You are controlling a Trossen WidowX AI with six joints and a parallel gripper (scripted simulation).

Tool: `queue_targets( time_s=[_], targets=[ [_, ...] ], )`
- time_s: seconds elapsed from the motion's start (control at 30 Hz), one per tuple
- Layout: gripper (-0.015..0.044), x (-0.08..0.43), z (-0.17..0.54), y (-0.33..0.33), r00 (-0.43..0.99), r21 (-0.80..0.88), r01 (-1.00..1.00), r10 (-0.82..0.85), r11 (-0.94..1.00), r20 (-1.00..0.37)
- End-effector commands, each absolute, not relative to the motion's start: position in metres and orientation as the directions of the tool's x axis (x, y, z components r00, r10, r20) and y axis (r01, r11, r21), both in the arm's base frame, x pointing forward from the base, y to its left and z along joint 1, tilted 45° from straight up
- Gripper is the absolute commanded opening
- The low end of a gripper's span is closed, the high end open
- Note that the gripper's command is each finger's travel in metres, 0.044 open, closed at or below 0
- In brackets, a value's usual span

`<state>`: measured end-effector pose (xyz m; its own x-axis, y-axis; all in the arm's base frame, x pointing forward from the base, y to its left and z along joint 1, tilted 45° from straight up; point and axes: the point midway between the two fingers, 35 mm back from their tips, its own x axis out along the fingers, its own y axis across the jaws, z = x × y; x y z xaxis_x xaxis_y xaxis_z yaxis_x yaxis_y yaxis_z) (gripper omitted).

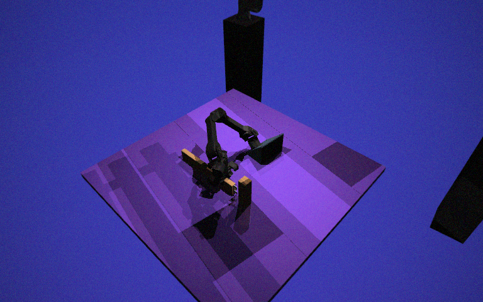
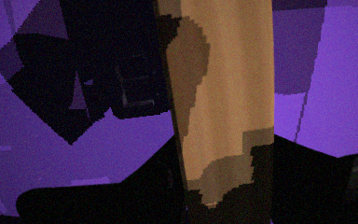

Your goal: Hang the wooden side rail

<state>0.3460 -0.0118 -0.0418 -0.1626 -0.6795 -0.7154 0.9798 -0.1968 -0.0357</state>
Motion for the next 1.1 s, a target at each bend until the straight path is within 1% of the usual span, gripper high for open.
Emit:
queue_targets(
  time_s=[0.0,1.07],
  targets=[
    [0.0000,0.3482,-0.0382,-0.0084,-0.152,-0.023,0.980,-0.678,-0.196,-0.719],
    [0.0000,0.3498,-0.0371,-0.0061,-0.152,-0.023,0.980,-0.678,-0.196,-0.719]
  ],
)
